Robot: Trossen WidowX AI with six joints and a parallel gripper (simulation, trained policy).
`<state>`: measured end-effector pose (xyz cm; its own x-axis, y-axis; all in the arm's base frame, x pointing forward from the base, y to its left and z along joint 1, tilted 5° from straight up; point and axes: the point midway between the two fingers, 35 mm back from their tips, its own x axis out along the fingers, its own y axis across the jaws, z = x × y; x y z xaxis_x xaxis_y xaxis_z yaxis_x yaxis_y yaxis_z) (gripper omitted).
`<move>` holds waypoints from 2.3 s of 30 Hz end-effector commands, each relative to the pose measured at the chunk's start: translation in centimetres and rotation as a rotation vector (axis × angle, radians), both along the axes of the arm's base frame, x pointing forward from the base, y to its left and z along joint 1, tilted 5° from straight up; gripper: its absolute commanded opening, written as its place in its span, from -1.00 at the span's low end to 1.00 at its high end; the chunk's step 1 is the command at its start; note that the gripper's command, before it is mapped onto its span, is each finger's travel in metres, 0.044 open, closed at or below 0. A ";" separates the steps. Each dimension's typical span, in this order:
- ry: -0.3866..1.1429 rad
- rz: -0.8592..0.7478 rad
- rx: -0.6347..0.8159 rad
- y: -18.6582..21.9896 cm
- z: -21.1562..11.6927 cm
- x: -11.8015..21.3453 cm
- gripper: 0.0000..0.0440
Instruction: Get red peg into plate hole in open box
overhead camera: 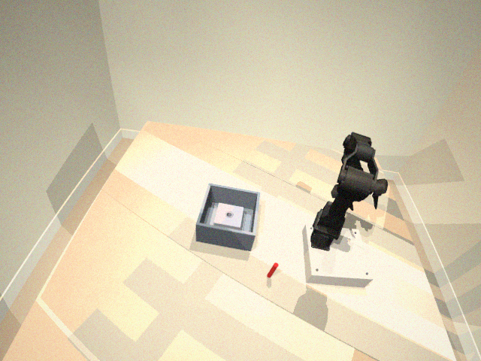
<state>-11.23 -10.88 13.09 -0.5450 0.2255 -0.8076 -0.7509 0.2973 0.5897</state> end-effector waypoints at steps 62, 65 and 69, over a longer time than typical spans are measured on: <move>-0.342 -1.468 -1.042 6.0 0.7 26.3 1.00; -0.344 -1.529 -1.024 7.8 0.6 27.1 1.00; -0.336 -1.599 -1.000 10.4 0.4 27.8 1.00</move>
